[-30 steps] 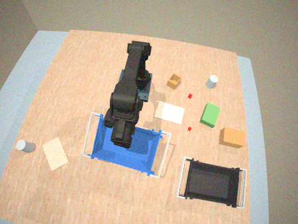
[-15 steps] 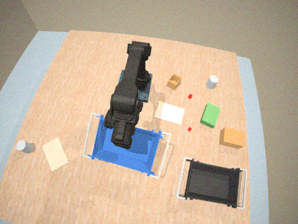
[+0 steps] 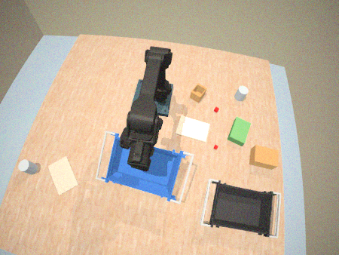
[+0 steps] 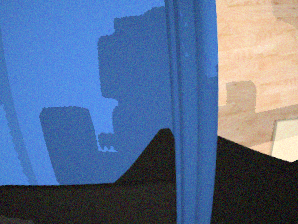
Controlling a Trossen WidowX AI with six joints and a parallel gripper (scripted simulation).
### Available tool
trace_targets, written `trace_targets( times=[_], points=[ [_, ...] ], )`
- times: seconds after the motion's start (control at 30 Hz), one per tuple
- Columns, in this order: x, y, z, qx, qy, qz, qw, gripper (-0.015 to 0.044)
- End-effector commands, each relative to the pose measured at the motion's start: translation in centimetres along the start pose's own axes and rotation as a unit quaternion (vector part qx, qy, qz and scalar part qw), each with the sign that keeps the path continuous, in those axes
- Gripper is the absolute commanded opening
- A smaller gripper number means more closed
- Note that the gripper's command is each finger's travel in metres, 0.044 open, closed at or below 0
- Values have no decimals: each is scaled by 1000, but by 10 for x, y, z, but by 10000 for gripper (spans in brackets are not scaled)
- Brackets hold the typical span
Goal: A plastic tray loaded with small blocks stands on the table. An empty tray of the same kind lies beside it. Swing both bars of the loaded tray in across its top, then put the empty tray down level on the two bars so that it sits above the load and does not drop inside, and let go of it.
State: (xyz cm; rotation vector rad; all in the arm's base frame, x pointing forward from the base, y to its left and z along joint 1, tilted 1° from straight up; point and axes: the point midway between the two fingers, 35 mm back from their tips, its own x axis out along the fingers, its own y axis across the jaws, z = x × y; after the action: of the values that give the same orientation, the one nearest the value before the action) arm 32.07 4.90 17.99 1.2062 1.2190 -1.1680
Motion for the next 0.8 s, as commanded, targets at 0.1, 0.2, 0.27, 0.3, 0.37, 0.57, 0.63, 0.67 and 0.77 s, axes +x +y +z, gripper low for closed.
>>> trace_targets(
  times=[0.1, 0.2, 0.27, 0.3, 0.37, 0.57, 0.63, 0.67, 0.77],
  points=[
    [5, 2, 0, 1, -1, 12, 1000, 0],
    [9, 2, 0, 1, -1, 12, 1000, 0],
    [11, 2, 0, 1, -1, 12, 1000, 0],
    [13, 2, 0, 1, -1, 12, 1000, 0],
    [15, 2, 0, 1, -1, 12, 1000, 0],
    [23, 1, 0, 1, -1, 12, 1000, 0],
    [24, 0, 0, 1, -1, 12, 1000, 0],
    [25, 0, 0, 1, -1, 12, 1000, 0],
    [26, -1, 0, 1, -1, 12, 1000, 0]
  ],
)
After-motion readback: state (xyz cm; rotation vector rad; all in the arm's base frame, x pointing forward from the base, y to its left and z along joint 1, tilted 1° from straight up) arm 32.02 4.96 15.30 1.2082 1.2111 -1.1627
